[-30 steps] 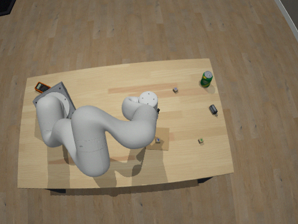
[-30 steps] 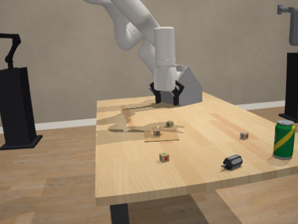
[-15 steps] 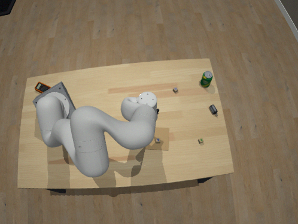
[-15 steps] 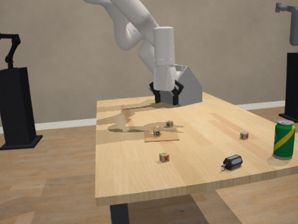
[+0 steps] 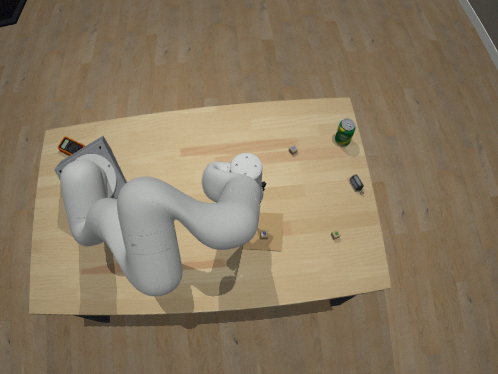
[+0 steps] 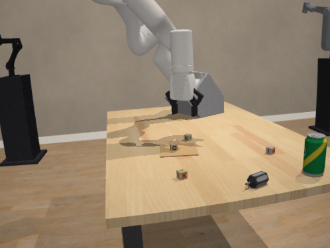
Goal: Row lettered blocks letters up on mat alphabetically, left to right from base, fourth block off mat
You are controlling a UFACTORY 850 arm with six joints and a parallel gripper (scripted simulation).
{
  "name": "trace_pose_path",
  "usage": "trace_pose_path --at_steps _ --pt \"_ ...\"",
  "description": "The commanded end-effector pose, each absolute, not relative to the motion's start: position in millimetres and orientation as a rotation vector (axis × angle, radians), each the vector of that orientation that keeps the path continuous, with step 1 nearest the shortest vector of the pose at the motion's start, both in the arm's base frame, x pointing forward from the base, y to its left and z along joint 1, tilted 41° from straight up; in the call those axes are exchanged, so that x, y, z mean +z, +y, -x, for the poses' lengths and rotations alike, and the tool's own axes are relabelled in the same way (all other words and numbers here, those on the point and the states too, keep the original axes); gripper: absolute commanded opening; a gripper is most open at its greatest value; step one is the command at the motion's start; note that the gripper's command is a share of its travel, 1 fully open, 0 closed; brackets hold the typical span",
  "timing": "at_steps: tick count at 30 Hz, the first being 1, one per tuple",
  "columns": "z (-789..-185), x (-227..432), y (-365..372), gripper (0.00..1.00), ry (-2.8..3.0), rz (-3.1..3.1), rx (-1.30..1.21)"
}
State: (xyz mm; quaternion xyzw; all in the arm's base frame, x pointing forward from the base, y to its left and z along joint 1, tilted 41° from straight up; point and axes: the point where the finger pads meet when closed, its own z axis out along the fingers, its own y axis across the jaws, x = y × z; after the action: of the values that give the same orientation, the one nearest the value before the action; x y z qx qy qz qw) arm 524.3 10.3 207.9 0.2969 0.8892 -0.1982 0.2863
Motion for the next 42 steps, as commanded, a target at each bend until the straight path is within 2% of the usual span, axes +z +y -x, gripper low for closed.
trace_pose_path --at_steps 1,16,20,22,24,29,42 --pt "-525 208 11 1.0 2.376 -0.793 -0.529" --pt "-526 209 11 1.0 2.376 -0.793 -0.529" --pt "-575 243 -1 1.0 2.373 -0.796 -0.534" --pt "-575 243 -1 1.0 2.373 -0.796 -0.534" --pt "-609 270 -13 1.0 2.374 -0.796 -0.532" --pt "-633 292 -23 1.0 2.375 -0.793 -0.528" --pt "-638 296 -25 1.0 2.375 -0.793 -0.527"
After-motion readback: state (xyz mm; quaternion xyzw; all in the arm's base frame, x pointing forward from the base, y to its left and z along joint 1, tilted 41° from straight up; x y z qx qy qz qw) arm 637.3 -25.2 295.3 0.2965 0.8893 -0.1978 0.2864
